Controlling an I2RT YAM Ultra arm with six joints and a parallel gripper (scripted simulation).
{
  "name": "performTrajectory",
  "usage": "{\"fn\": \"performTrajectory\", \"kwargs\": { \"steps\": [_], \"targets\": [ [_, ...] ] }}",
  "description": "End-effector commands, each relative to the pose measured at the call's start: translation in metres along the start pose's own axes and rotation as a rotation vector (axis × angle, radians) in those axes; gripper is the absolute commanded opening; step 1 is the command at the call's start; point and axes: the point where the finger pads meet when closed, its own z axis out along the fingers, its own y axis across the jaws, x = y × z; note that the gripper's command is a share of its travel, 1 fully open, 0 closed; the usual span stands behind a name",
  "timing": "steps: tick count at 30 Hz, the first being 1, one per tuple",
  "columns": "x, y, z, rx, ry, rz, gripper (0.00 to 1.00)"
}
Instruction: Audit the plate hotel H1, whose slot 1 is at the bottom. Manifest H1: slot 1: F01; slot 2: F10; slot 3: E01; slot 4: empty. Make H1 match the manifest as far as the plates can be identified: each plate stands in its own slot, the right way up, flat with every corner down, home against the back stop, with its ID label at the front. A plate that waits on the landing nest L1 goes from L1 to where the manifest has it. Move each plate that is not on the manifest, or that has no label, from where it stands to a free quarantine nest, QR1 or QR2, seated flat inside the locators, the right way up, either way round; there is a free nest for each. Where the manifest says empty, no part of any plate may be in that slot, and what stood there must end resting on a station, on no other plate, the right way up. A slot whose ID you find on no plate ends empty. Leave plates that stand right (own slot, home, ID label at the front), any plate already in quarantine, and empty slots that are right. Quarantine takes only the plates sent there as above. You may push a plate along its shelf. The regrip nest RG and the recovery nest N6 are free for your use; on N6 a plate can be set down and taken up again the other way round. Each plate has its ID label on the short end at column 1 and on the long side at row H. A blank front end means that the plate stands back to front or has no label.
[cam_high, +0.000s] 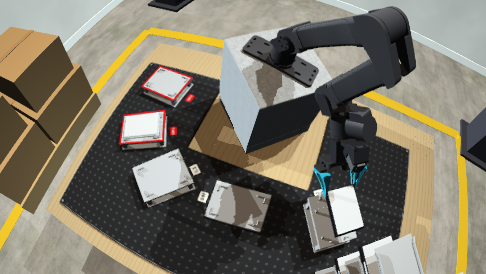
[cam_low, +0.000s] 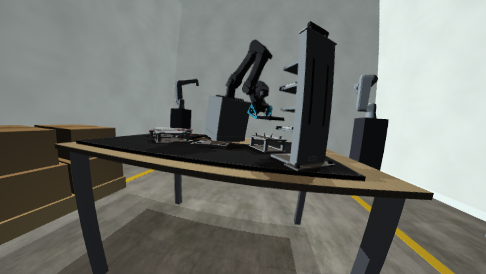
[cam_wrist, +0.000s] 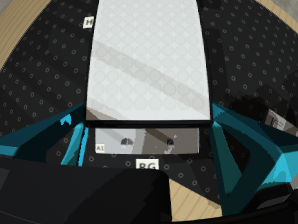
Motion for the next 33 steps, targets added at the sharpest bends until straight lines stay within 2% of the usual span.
{"fn": "performTrajectory", "kwargs": {
  "steps": [1,33],
  "targets": [
    [-0.007,0.001,0.000,-0.003,-0.026,0.009,0.86],
    [0.004,0.001,0.010,-0.003,-0.026,0.009,0.86]
  ]
}}
